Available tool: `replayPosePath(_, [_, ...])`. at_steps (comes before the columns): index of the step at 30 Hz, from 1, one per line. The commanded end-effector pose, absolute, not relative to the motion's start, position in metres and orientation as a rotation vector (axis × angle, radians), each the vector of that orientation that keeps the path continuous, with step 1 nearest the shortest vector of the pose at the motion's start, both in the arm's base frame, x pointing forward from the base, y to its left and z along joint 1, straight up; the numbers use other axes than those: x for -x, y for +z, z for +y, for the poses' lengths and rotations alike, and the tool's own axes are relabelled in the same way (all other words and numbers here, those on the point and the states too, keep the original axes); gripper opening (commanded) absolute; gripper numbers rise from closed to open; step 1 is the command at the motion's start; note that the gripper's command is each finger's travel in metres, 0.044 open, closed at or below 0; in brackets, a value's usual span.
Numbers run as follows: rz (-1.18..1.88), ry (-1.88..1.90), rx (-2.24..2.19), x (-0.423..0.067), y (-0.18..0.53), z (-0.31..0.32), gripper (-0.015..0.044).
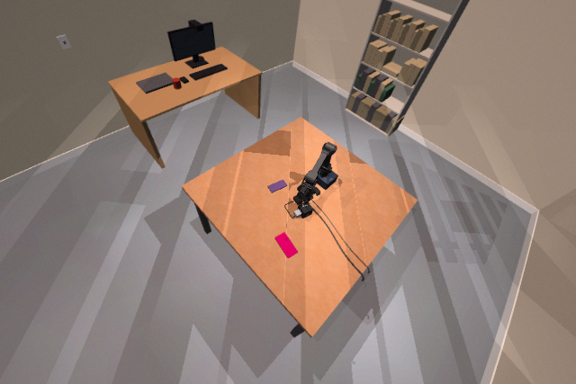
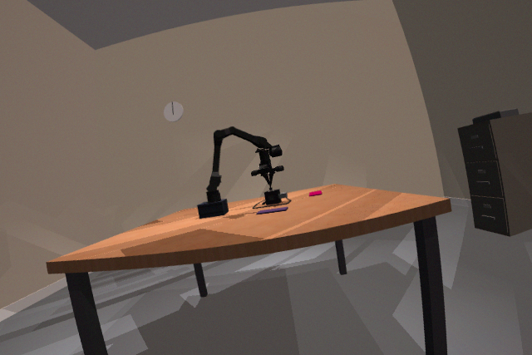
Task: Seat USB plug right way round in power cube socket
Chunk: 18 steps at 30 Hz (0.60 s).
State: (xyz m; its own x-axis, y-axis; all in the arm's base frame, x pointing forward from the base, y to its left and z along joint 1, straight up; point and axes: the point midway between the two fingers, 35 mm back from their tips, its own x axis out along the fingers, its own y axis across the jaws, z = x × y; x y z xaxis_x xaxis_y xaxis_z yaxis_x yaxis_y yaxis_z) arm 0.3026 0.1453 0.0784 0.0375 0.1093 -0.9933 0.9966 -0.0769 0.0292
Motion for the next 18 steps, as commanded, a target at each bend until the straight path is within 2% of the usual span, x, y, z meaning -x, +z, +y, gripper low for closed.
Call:
replayPosePath(1, [1.228,-1.187,-1.37,-0.303,0.0778,0.1458,0.0])
replayPosePath(18, [1.228,-1.187,-1.37,-0.303,0.0758,0.1458,0.0])
